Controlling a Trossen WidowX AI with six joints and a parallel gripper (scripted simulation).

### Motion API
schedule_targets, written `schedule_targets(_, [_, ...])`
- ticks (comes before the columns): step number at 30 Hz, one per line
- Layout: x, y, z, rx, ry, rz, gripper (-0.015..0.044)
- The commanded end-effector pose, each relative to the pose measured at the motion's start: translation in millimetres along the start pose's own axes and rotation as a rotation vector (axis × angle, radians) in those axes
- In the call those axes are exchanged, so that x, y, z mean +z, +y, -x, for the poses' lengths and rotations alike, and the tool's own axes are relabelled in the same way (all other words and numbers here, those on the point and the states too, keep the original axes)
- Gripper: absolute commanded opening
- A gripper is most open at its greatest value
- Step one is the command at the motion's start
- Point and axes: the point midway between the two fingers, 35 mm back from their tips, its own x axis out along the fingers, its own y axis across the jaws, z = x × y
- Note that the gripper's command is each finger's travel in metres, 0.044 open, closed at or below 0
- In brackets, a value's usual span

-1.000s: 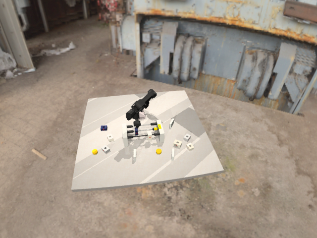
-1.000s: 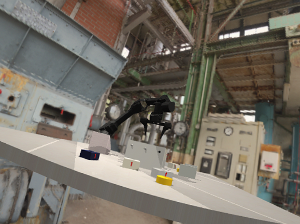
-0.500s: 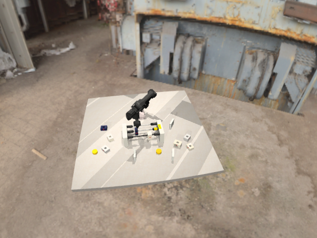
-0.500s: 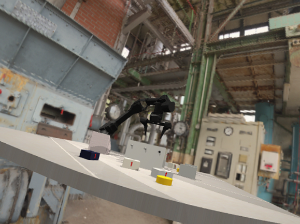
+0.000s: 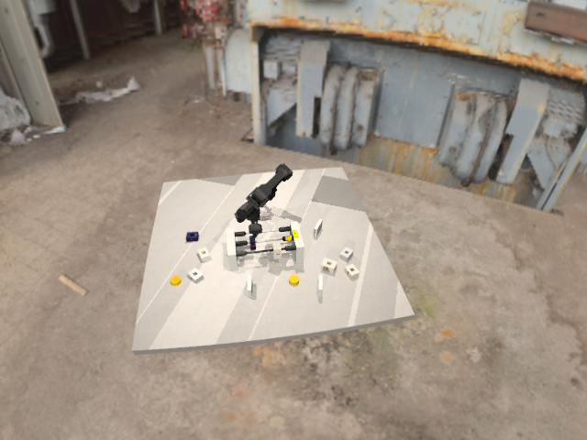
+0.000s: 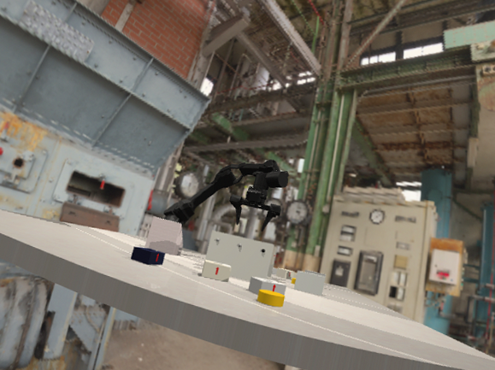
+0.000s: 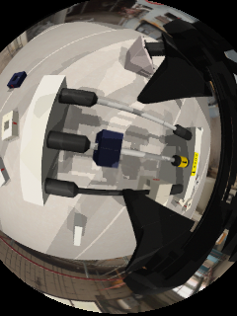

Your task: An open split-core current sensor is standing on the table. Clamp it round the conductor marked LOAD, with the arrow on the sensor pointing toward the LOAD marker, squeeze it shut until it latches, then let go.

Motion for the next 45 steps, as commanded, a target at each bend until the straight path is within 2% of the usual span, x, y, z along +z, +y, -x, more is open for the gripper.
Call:
schedule_targets(1, [-29, -6, 0, -0.018, -0.15, 0.082, 0.044])
schedule_targets(10, [-78, -38, -7, 0.035, -0.577, 0.262, 0.044])
schedule_targets(20, [-108, -77, -10, 0.314, -0.951, 0.397, 0.044])
schedule_targets(39, [-108, -76, -12, 0.289, -0.933, 0.402, 0.044])
schedule_targets(44, [-100, -62, -11, 0.171, -0.817, 0.361, 0.044])
schedule_targets(45, [-107, -72, -10, 0.242, -0.884, 0.388, 0.044])
